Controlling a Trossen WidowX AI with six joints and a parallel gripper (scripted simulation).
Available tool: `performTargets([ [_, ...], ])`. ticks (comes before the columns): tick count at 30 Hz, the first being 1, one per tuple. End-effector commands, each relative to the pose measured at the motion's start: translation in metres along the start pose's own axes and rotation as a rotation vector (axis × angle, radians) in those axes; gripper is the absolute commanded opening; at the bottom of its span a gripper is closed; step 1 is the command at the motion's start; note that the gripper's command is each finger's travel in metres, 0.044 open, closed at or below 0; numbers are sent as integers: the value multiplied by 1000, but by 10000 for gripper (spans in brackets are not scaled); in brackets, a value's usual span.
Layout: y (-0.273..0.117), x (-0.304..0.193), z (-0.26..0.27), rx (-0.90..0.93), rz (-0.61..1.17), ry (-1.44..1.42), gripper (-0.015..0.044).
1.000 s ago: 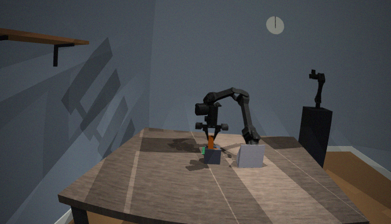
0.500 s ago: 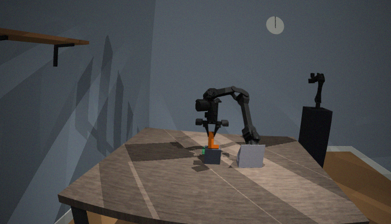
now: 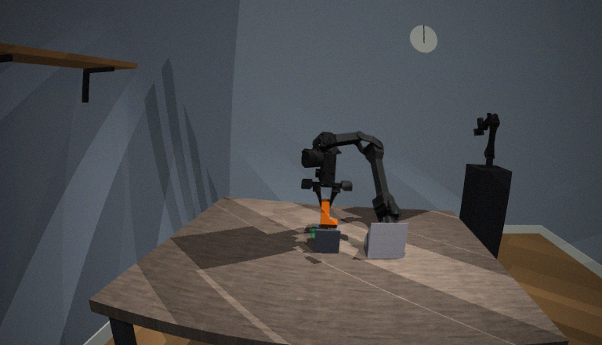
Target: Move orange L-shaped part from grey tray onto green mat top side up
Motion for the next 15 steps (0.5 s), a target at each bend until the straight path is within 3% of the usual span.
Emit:
performTargets([
  [1,-3,3,1,0,8,9,0],
  [15,1,74,-13,0,5,8,0],
])
Point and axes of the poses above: the point midway between the two fingers, 35 mm back from their tips, its own y axis out along the fingers, its own z axis across the jaws, x = y × z, the point moved 4 cm from there along -y, back along the fingers, and after that the axes turned 5 degrees about -y, right-handed, at the moved point
